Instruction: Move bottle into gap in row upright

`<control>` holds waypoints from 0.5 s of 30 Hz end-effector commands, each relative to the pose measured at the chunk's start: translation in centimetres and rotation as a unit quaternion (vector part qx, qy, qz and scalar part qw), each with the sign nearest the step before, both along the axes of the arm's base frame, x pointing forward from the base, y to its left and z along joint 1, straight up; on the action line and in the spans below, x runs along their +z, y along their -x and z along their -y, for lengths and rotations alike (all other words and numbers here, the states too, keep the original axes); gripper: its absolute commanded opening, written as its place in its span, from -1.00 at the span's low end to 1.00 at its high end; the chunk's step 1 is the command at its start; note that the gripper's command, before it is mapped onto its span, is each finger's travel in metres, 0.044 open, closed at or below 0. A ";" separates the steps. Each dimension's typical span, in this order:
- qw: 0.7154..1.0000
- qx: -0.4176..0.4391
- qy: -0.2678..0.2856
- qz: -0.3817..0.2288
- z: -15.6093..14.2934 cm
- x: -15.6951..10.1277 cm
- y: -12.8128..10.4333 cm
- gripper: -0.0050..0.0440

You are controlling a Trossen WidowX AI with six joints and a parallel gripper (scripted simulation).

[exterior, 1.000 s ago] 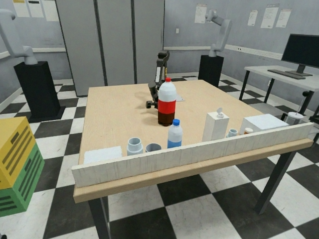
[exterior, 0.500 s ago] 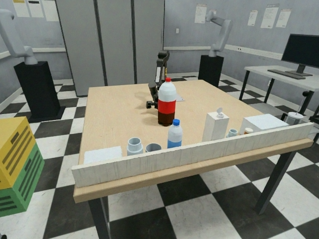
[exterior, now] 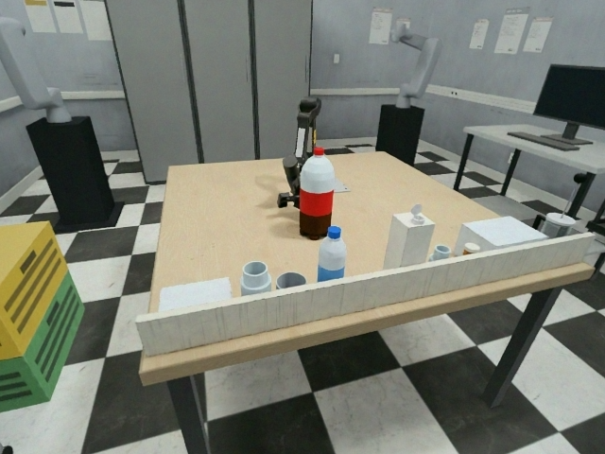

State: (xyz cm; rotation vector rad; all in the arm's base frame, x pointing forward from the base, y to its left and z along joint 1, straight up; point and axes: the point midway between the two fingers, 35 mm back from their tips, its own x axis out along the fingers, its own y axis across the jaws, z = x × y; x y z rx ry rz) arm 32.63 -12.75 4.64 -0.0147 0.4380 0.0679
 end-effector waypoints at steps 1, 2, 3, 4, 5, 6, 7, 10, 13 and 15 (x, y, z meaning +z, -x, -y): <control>1.000 0.000 0.000 0.002 -0.1 0.1 -0.3 -1.00; 1.000 0.002 0.002 0.005 0.0 0.3 -0.5 -1.00; 1.000 0.001 0.004 0.006 0.2 0.4 -0.6 -1.00; 1.000 0.001 0.003 0.006 0.3 0.4 -0.6 -1.00; 1.000 0.001 0.003 0.006 0.3 0.4 -0.6 -1.00; 1.000 0.001 0.003 0.006 0.3 0.4 -0.6 -1.00; 1.000 0.001 0.001 0.002 0.0 0.2 -0.4 -1.00; 1.000 0.000 0.001 0.003 0.1 0.2 -0.6 -1.00; 1.000 0.000 0.002 0.006 0.2 0.4 -0.8 -1.00; 1.000 0.000 0.001 0.004 0.0 0.2 -0.7 -1.00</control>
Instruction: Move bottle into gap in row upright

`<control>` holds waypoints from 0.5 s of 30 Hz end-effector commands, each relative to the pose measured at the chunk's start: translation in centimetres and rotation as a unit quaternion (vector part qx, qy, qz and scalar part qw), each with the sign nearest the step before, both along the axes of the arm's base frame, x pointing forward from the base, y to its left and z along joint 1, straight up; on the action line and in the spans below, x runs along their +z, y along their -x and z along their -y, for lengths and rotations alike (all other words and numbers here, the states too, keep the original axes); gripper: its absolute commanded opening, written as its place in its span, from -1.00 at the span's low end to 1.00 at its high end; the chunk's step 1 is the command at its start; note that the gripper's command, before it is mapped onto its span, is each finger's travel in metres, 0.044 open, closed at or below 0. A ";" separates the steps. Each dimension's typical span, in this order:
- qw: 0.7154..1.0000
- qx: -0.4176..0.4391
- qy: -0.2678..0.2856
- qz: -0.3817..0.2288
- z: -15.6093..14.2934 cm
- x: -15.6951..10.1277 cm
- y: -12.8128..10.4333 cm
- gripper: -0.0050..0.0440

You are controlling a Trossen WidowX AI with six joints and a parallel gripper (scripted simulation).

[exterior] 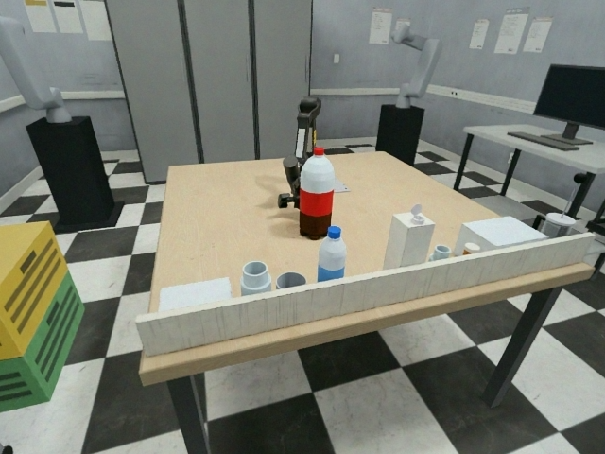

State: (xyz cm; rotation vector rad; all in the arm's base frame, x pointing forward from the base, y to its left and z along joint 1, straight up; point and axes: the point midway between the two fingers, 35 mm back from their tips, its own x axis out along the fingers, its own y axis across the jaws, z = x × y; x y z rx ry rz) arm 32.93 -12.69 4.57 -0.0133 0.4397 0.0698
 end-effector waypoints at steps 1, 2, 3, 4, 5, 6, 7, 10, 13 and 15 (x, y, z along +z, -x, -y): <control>1.000 0.000 0.003 0.005 0.1 0.4 -0.5 -1.00; 1.000 0.000 0.004 0.007 0.3 0.5 -0.6 -1.00; 1.000 0.000 0.004 0.007 0.3 0.5 -0.6 -1.00; 1.000 -0.001 0.003 0.006 0.2 0.4 -0.6 -1.00; 1.000 -0.001 0.002 0.004 0.1 0.3 -0.5 -1.00; 1.000 0.000 0.001 0.004 0.1 0.3 -0.5 -1.00; 1.000 0.000 0.001 0.004 0.1 0.3 -0.5 -1.00; 1.000 0.001 0.004 0.007 0.2 0.5 -0.7 -1.00; 1.000 0.001 0.004 0.007 0.2 0.5 -0.8 -1.00; 1.000 0.000 0.004 0.007 0.2 0.5 -0.9 -1.00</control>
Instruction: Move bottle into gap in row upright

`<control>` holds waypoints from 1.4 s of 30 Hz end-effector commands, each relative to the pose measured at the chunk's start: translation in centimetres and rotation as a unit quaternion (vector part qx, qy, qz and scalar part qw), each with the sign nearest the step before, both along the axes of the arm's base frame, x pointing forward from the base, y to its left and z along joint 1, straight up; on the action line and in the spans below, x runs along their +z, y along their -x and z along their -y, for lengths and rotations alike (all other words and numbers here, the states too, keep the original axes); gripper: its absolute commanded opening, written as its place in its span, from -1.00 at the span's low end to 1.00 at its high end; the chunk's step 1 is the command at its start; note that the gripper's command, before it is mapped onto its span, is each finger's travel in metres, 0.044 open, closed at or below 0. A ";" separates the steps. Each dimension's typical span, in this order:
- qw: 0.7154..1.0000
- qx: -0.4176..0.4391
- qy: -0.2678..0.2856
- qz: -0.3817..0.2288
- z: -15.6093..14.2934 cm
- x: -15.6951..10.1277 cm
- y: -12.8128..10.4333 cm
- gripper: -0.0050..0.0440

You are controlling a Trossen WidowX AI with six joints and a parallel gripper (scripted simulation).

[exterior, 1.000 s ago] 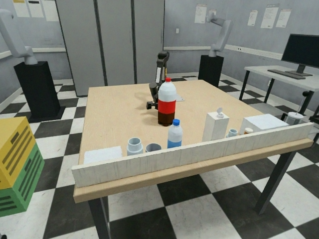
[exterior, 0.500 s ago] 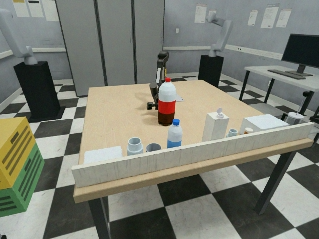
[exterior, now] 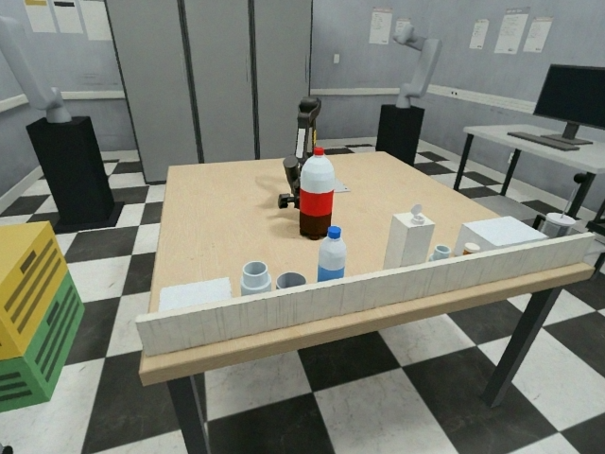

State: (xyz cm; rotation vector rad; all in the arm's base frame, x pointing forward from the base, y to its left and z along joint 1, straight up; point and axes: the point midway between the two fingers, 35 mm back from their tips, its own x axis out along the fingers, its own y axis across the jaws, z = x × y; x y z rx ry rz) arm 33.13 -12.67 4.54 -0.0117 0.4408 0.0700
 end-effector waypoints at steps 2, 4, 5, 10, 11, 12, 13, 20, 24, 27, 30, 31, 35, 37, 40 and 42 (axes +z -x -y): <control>1.000 0.000 0.005 0.008 0.2 0.5 -0.7 -1.00; 1.000 0.001 0.005 0.008 0.2 0.5 -0.7 -1.00; 1.000 0.001 0.005 0.008 0.3 0.5 -0.8 -1.00; 1.000 0.001 0.005 0.008 0.3 0.5 -0.8 -1.00; 1.000 0.000 0.005 0.007 0.4 0.5 -0.8 -1.00; 1.000 0.000 0.004 0.007 0.4 0.5 -0.9 -1.00; 1.000 0.000 0.004 0.007 0.4 0.5 -0.9 -1.00; 1.000 -0.001 0.004 0.007 0.4 0.5 -1.2 -1.00; 1.000 -0.001 0.004 0.007 0.6 0.5 -2.0 -1.00; 1.000 0.000 0.005 0.007 0.7 0.5 -2.0 -1.00; 1.000 0.001 0.006 0.008 1.1 0.5 -2.1 -1.00; 1.000 0.001 0.006 0.008 1.2 0.5 -2.1 -1.00; 1.000 0.001 0.006 0.008 1.2 0.5 -2.2 -1.00; 1.000 0.001 0.006 0.008 1.2 0.5 -2.3 -1.00; 1.000 0.001 0.006 0.008 1.2 0.6 -2.4 -1.00; 1.000 0.000 0.006 0.008 1.2 0.5 -2.4 -1.00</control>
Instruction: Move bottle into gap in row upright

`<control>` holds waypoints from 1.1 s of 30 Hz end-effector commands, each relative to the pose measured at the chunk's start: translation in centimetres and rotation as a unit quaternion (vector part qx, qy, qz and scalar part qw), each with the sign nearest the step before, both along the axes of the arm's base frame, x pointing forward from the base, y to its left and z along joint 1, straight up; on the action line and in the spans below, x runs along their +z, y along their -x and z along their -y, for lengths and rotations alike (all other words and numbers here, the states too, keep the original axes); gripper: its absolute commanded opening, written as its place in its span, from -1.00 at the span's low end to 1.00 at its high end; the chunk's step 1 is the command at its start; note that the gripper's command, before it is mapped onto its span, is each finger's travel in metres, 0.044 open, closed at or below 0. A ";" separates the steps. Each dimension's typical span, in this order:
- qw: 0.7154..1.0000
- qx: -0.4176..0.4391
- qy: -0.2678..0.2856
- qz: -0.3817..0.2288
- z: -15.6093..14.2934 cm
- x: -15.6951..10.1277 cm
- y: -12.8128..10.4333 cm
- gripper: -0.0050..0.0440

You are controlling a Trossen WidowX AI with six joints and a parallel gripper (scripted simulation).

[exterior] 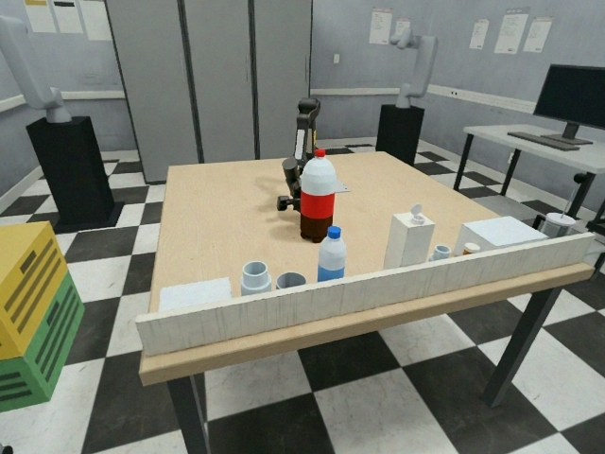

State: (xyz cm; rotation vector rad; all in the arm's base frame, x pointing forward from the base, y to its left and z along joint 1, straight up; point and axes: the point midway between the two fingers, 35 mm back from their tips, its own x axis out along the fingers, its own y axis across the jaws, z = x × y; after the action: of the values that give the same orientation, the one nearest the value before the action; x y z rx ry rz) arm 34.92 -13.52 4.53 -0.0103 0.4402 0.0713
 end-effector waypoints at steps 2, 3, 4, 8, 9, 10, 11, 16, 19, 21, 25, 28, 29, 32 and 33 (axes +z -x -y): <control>1.000 0.000 0.007 0.007 0.3 0.5 -0.6 -1.00; 1.000 0.000 0.007 0.007 0.4 0.5 -0.6 -1.00; 1.000 0.000 0.007 0.007 0.4 0.6 -0.7 -1.00; 1.000 0.000 0.007 0.007 0.3 0.6 -0.8 -1.00; 1.000 0.000 0.006 0.007 0.3 0.6 -0.8 -1.00; 1.000 0.000 0.006 0.007 0.3 0.6 -0.8 -1.00; 1.000 0.000 0.006 0.007 0.3 0.6 -0.8 -1.00; 1.000 0.000 0.005 0.007 0.4 0.6 -1.0 -1.00; 1.000 0.000 0.005 0.007 0.4 0.6 -1.0 -1.00; 1.000 0.000 0.005 0.008 0.4 0.6 -1.0 -1.00; 1.000 0.000 0.005 0.007 0.4 0.6 -1.1 -1.00; 1.000 0.000 0.005 0.008 0.5 0.6 -1.2 -1.00; 1.000 0.000 0.005 0.008 0.5 0.6 -1.2 -1.00; 1.000 0.000 0.005 0.008 0.5 0.6 -1.3 -1.00; 1.000 0.000 0.005 0.008 0.5 0.6 -1.3 -1.00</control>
State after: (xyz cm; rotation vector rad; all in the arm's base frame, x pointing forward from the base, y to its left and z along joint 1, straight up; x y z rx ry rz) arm 35.56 -13.85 4.53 -0.0124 0.4403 0.0688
